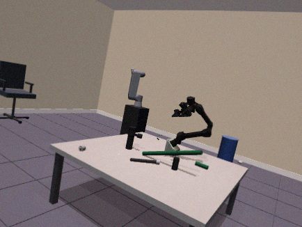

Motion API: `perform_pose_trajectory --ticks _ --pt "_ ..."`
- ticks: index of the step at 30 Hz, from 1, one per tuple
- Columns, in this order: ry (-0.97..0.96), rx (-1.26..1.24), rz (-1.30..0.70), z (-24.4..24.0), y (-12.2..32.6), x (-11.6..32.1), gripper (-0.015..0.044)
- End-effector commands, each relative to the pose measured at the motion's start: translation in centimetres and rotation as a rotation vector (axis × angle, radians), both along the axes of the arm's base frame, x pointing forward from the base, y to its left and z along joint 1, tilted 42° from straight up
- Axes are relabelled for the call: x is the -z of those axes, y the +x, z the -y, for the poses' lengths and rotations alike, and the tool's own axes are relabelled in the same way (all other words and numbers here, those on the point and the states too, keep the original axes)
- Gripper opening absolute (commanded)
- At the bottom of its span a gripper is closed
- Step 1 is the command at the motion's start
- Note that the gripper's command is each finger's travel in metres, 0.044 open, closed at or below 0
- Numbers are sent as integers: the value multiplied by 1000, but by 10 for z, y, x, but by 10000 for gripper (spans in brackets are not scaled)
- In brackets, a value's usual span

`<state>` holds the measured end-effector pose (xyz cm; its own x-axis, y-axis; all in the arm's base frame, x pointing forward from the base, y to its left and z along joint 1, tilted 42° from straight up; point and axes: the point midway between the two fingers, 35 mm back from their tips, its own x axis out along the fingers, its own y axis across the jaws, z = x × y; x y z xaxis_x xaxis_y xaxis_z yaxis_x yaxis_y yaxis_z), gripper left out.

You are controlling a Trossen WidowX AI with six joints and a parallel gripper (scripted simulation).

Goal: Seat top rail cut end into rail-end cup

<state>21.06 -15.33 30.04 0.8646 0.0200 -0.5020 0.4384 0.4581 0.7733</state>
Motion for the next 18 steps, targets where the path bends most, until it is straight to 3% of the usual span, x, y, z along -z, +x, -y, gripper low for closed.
perform_pose_trajectory --ticks 1,12,18 --pt "-54 -209 -94 17 26 57 440" --pt "-74 -659 -206 12 60 189 440" --pt "-74 -681 -208 10 61 195 440"
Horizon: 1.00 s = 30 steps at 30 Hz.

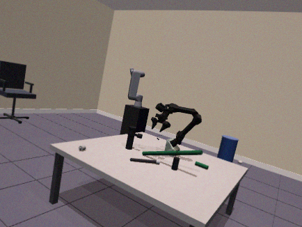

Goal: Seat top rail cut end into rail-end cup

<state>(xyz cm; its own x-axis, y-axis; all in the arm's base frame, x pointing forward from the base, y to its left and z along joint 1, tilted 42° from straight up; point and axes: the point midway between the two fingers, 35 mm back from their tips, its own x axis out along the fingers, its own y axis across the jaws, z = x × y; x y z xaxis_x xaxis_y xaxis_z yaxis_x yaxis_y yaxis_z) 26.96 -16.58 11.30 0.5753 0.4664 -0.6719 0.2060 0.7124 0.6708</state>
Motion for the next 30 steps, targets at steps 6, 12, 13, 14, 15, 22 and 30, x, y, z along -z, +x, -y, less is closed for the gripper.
perform_pose_trajectory --ticks 6,12,13,14,15,22,30 --pt "-51 -95 36 3 1 11 440" --pt "-240 -374 220 31 -6 34 440" --pt "-275 -425 257 36 -8 39 440" --pt "-311 -476 294 41 -10 44 440" --pt "-345 -527 333 46 -12 49 440" --pt "-581 -855 625 77 -30 84 440" --pt "-726 -1024 816 93 -44 109 440"
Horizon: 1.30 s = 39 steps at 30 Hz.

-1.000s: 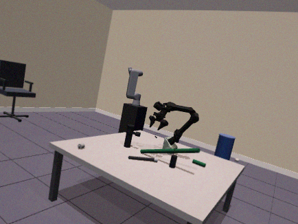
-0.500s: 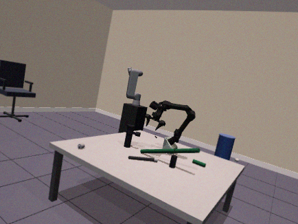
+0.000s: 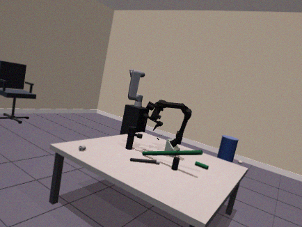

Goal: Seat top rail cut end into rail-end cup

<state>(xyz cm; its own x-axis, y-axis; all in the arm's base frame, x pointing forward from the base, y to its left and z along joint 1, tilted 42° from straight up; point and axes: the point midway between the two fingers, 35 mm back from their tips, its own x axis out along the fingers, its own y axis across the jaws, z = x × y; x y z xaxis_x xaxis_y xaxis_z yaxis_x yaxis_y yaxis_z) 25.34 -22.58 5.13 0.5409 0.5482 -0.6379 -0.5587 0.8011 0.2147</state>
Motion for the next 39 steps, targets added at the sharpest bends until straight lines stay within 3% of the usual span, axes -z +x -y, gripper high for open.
perform_pose_trajectory --ticks 1,13,32,39 --pt "-264 -404 374 34 -30 50 440" --pt "-473 -653 676 49 -49 80 440" --pt "-477 -657 681 49 -49 81 440" --pt "-474 -664 703 23 -46 112 440"
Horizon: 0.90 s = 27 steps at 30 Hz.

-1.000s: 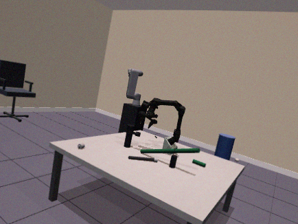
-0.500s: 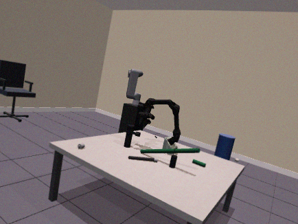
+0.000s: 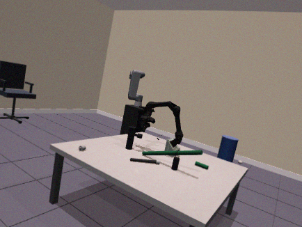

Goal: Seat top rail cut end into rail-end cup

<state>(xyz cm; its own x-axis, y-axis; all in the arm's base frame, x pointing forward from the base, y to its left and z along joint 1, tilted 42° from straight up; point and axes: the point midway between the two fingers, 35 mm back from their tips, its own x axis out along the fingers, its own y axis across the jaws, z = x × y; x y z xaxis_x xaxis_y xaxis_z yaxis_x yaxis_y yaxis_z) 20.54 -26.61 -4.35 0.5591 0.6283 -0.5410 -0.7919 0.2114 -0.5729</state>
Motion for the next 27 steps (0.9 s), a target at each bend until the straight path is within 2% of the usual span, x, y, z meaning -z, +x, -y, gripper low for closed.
perform_pose_trajectory --ticks 1,27 --pt "18 -16 11 -19 2 19 440" --pt "4 -22 10 -39 22 37 440"
